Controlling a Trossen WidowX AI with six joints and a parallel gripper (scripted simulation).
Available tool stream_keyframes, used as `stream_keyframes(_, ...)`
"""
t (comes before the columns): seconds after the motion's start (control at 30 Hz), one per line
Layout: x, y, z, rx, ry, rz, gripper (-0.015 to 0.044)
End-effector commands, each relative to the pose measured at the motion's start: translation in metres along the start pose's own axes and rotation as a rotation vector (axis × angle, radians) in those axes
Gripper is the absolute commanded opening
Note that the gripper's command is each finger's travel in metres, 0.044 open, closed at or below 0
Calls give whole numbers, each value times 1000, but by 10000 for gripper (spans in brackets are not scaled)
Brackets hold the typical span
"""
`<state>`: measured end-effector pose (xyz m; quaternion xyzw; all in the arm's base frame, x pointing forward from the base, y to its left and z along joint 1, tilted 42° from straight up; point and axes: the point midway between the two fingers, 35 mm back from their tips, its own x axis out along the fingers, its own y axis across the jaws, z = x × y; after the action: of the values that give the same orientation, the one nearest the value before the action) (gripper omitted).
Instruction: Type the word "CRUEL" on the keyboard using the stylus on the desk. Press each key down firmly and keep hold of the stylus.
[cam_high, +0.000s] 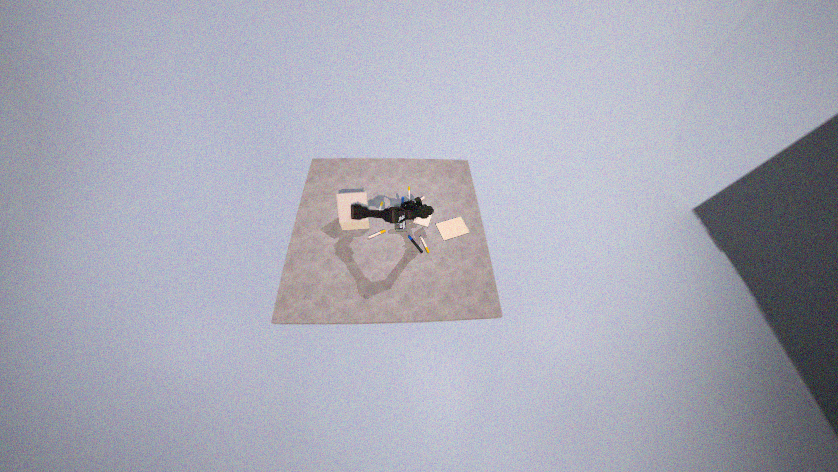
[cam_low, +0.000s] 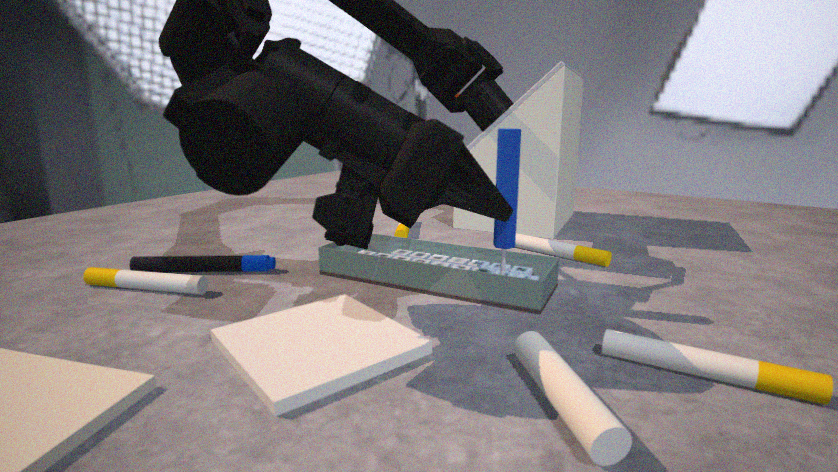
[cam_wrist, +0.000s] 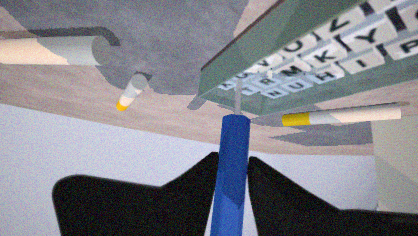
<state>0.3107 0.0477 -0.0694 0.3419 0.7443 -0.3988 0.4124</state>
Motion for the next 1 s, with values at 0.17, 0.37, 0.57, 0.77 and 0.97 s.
stream_keyframes(0.17, 3, 0, 4, -7, -3, -2, 81)
stream_keyframes(0.37, 4, 0, 7, -7, -3, -2, 81)
stream_keyframes(0.57, 3, 0, 5, -7, -3, -2, 81)
stream_keyframes(0.77, 3, 0, 4, -7, -3, -1, 81)
stream_keyframes(0.97, -11, 0, -20, -7, -2, -1, 81)
